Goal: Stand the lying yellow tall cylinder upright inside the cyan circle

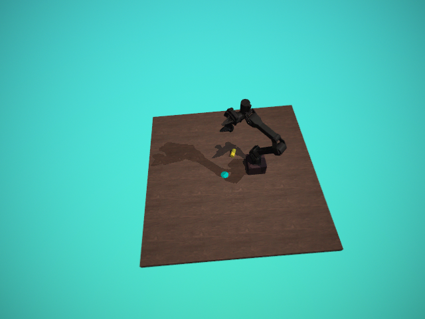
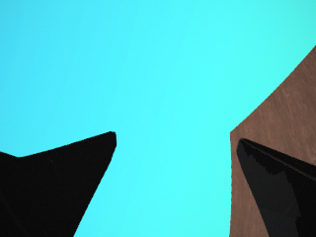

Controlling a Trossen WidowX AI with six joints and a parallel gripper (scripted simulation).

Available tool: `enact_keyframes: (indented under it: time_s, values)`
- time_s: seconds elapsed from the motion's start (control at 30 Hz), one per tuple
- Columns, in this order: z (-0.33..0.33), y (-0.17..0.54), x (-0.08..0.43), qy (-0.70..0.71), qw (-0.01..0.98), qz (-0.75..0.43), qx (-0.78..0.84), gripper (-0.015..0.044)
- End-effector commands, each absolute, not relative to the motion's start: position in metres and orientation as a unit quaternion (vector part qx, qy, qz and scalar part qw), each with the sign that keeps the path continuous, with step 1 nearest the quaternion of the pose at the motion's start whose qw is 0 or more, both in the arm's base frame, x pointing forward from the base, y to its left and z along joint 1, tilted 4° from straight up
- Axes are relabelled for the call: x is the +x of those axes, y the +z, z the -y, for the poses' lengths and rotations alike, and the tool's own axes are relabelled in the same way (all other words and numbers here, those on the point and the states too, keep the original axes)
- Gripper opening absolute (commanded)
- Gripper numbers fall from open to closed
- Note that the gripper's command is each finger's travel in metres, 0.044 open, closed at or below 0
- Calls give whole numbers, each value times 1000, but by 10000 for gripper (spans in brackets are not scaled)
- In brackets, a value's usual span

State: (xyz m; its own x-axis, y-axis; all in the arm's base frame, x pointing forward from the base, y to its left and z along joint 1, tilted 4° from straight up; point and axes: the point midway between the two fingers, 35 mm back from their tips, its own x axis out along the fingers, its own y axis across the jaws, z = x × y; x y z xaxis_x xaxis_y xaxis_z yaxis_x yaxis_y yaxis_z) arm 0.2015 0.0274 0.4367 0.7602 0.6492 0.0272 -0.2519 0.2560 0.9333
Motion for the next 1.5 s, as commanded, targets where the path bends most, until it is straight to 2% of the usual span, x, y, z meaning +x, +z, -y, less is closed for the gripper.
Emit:
enact_keyframes:
  time_s: [0.0, 0.1, 0.37, 0.73, 1.1, 1.47]
  values:
    - [-26, 436, 203, 291, 773, -184, 533, 374]
    - [-13, 425, 217, 269, 805, -159, 504, 309]
    - [32, 371, 259, 173, 905, -130, 365, 309]
    - [73, 285, 280, 81, 965, -210, 137, 309]
    - [95, 209, 271, 82, 934, -339, -83, 309]
    - [106, 137, 237, 188, 808, -472, -300, 309]
